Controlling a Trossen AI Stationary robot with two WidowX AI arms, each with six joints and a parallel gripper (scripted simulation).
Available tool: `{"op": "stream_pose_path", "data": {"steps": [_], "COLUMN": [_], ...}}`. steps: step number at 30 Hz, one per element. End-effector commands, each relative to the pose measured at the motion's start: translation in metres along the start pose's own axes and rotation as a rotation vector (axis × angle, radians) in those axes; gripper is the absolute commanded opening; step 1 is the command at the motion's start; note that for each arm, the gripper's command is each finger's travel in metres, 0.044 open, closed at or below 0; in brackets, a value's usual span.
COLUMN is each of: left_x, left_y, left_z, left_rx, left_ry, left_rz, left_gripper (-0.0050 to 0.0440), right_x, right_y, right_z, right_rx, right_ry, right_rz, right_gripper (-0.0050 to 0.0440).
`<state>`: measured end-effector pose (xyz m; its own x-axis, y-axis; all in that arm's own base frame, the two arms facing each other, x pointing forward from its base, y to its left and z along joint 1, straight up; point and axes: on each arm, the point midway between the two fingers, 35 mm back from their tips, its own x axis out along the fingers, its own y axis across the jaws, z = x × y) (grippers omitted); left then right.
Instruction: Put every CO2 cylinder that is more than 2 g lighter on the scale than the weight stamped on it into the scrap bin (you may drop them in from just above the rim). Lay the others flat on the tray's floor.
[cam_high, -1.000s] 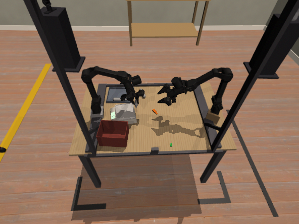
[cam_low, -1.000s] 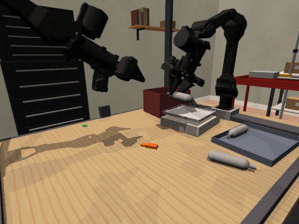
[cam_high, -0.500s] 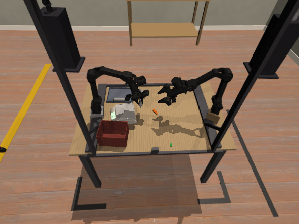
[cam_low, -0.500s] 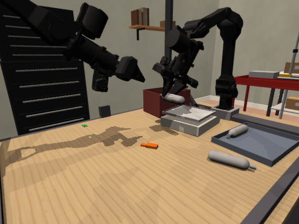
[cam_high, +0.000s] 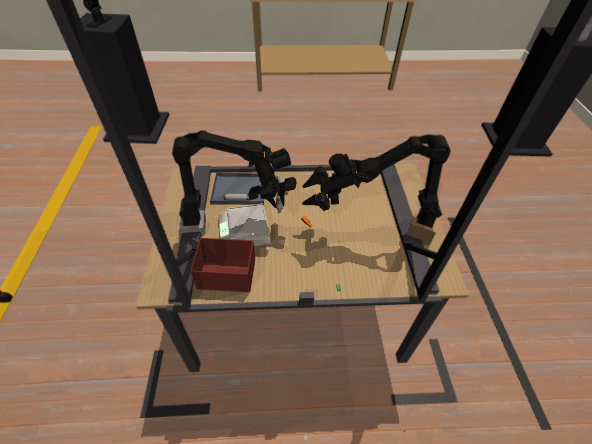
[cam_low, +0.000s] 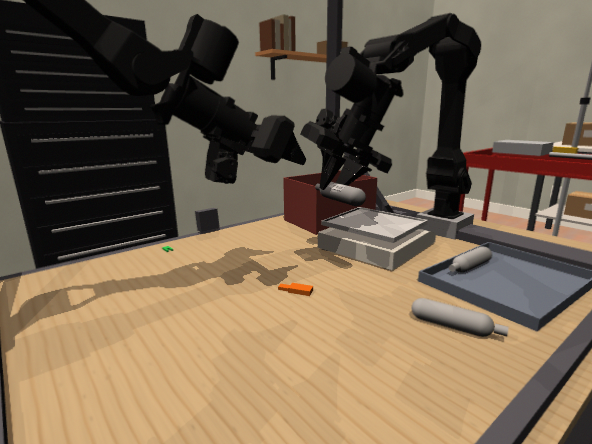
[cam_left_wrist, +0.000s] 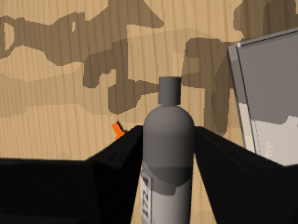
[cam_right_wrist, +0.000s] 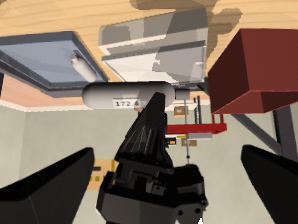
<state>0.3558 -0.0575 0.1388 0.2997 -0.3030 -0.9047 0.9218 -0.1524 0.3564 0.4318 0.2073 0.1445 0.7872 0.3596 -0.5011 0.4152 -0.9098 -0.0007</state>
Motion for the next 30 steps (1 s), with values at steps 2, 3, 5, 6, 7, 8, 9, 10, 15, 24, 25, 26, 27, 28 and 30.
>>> {"op": "stream_pose_path", "data": {"steps": [2,3,5,6,7,8,9,10,15,24,25,26,27,28,30], "left_x": [-0.009,-0.009,-0.008,-0.008,-0.008,-0.008,-0.008,-0.008,-0.008,-0.008,-0.008,-0.008,-0.008,-0.008,-0.008], "left_y": [0.01,0.01,0.007,0.007,0.007,0.007,0.007,0.007,0.007,0.007,0.007,0.007,0.007,0.007,0.007], "left_z": [0.001,0.001,0.002,0.002,0.002,0.002,0.002,0.002,0.002,0.002,0.002,0.002,0.002,0.002,0.002], "left_rx": [0.01,0.01,0.009,0.009,0.009,0.009,0.009,0.009,0.009,0.009,0.009,0.009,0.009,0.009,0.009], "left_ry": [0.009,0.009,0.005,0.005,0.005,0.005,0.005,0.005,0.005,0.005,0.005,0.005,0.005,0.005,0.005], "left_rz": [0.035,0.035,0.029,0.029,0.029,0.029,0.029,0.029,0.029,0.029,0.029,0.029,0.029,0.029,0.029], "left_gripper": [-0.005,-0.005,-0.005,-0.005,-0.005,-0.005,-0.005,-0.005,-0.005,-0.005,-0.005,-0.005,-0.005,-0.005,-0.005], "right_x": [0.009,0.01,0.012,0.013,0.013,0.013,0.012,0.01,0.009,-0.013,-0.018,-0.022,-0.027,-0.031,-0.04], "right_y": [0.001,0.001,0.001,0.001,0.001,0.001,0.001,0.001,0.0,-0.021,-0.016,-0.011,-0.008,-0.003,0.005], "right_z": [-0.017,-0.017,-0.018,-0.017,-0.017,-0.017,-0.017,-0.02,-0.016,-0.016,-0.019,-0.022,-0.024,-0.027,-0.032], "right_rx": [-0.001,-0.001,-0.001,-0.001,-0.001,-0.001,-0.001,-0.001,0.0,0.131,0.196,0.261,0.317,0.385,0.504], "right_ry": [0.03,0.029,0.029,0.027,0.027,0.027,0.029,0.036,0.029,0.02,0.029,0.042,0.051,0.063,0.086], "right_rz": [0.0,0.0,0.0,0.0,0.0,0.0,0.0,0.0,0.0,-0.062,-0.056,-0.049,-0.045,-0.041,-0.036], "right_gripper": [0.044,0.044,0.044,0.044,0.044,0.044,0.044,0.044,0.044,0.044,0.044,0.044,0.044,0.044,0.044]}}
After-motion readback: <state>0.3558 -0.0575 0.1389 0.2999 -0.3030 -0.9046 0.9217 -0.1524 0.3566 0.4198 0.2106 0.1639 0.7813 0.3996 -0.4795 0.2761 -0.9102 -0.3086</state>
